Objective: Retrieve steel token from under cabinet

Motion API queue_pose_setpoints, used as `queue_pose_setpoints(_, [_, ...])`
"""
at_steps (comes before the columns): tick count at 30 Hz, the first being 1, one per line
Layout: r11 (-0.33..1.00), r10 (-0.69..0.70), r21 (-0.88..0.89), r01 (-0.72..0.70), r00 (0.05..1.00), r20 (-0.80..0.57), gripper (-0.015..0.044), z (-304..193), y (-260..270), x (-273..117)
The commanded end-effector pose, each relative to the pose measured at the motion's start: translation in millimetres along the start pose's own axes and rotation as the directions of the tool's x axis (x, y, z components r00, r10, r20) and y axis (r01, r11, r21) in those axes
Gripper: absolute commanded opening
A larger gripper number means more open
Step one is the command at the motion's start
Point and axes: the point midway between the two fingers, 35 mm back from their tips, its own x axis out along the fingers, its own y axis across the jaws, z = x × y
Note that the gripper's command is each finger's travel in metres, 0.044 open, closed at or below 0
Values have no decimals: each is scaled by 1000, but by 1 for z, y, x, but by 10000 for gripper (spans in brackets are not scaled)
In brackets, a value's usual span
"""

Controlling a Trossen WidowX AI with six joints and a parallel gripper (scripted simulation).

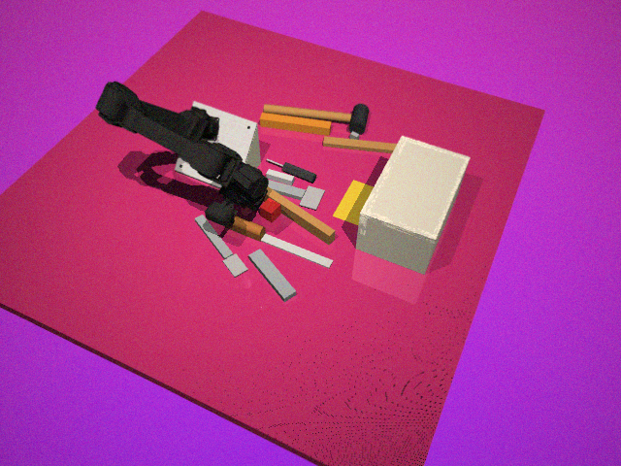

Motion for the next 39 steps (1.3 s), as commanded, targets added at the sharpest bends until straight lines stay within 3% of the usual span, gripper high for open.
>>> queue_pose_setpoints(1, [1000,5,-8,-5,1000,-2,270,-1,2,4])
queue_pose_setpoints(39, [1000,3,-8,-3,1000,-3,270,0,1,54])
